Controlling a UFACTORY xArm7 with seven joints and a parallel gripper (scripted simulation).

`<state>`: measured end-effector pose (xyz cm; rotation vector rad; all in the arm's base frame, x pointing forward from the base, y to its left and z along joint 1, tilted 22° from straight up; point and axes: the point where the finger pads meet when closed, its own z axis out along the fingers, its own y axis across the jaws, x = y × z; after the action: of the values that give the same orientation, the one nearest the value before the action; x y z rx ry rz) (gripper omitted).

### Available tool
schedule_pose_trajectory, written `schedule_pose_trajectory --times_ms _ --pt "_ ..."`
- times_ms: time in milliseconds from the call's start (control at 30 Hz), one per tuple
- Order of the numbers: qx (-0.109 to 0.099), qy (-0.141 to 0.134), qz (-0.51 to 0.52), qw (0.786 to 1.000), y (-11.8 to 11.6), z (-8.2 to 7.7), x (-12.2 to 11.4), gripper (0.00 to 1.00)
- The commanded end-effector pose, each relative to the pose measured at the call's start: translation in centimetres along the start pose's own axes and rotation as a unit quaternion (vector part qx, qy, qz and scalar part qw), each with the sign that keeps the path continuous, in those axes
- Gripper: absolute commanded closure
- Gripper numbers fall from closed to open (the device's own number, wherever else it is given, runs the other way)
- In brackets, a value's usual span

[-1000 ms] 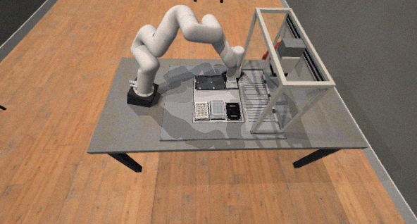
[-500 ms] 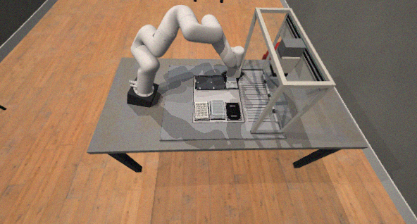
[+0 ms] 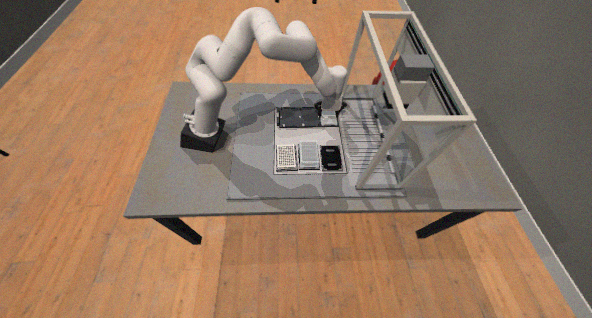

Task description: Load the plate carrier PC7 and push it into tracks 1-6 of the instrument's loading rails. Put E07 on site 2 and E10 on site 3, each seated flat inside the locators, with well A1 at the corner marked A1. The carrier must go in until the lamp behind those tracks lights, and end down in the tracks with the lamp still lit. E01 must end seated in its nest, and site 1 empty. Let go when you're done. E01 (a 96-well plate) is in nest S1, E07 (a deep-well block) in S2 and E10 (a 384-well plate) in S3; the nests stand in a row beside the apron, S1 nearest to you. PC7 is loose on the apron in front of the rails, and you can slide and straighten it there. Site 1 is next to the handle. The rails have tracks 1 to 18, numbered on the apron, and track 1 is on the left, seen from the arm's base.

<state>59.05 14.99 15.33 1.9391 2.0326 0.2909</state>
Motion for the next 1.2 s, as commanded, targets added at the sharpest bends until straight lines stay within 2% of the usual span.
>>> schedule_pose_trajectory --times_ms 0,667,1167 --pt "-0.002 0.001 0.0 1.0 0.2 -0.2 0.1 0.0" --pt "-0.002 0.001 0.0 1.0 0.2 -0.2 0.1 0.0" --pt "-0.002 0.001 0.0 1.0 0.2 -2.3 0.1 0.0"
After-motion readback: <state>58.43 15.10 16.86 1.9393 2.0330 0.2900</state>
